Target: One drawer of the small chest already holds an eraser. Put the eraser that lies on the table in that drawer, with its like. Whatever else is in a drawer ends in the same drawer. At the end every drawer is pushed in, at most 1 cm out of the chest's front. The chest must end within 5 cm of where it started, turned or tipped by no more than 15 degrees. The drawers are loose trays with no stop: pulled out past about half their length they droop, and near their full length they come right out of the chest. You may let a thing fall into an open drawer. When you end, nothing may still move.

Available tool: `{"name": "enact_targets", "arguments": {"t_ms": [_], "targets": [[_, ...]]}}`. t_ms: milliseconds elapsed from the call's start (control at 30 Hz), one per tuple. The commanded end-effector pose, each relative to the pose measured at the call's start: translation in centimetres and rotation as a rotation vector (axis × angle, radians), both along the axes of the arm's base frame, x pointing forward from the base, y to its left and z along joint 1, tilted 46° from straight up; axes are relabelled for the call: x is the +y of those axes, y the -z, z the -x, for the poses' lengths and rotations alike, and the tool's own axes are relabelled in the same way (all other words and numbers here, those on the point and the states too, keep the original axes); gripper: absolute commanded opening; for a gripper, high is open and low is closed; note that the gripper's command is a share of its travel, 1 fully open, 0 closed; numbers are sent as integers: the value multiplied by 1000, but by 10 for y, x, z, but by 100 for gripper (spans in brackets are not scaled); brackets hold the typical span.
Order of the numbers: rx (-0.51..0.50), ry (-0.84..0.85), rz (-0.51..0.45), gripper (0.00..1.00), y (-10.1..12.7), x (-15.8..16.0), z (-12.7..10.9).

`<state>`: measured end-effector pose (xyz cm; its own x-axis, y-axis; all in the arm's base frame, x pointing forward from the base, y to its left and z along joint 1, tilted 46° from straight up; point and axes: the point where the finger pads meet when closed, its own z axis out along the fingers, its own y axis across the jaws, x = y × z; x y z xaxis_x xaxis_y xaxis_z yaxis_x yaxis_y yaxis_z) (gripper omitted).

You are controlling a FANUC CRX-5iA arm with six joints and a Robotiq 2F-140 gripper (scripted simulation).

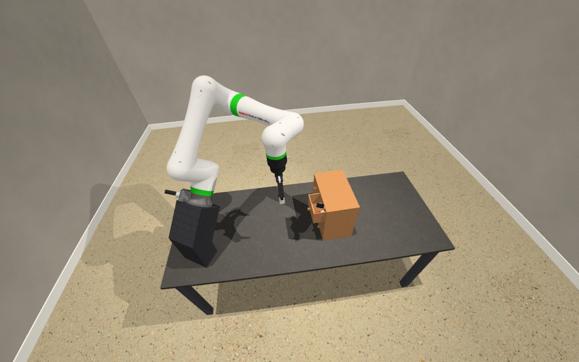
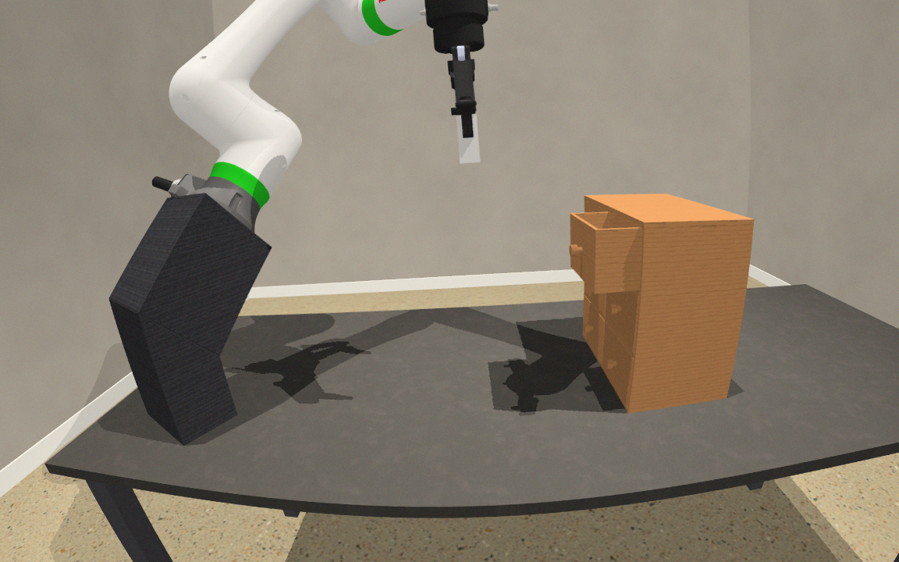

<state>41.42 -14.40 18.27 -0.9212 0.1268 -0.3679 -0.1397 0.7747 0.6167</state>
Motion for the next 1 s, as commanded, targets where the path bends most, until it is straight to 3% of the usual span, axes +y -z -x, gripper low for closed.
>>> {"name": "enact_targets", "arguments": {"t_ms": [0, 667, 967], "targets": [[4, -4, 0, 100, 0, 0, 0], [5, -5, 1, 100, 1, 0, 1], [5, -5, 1, 100, 23, 0, 26]]}}
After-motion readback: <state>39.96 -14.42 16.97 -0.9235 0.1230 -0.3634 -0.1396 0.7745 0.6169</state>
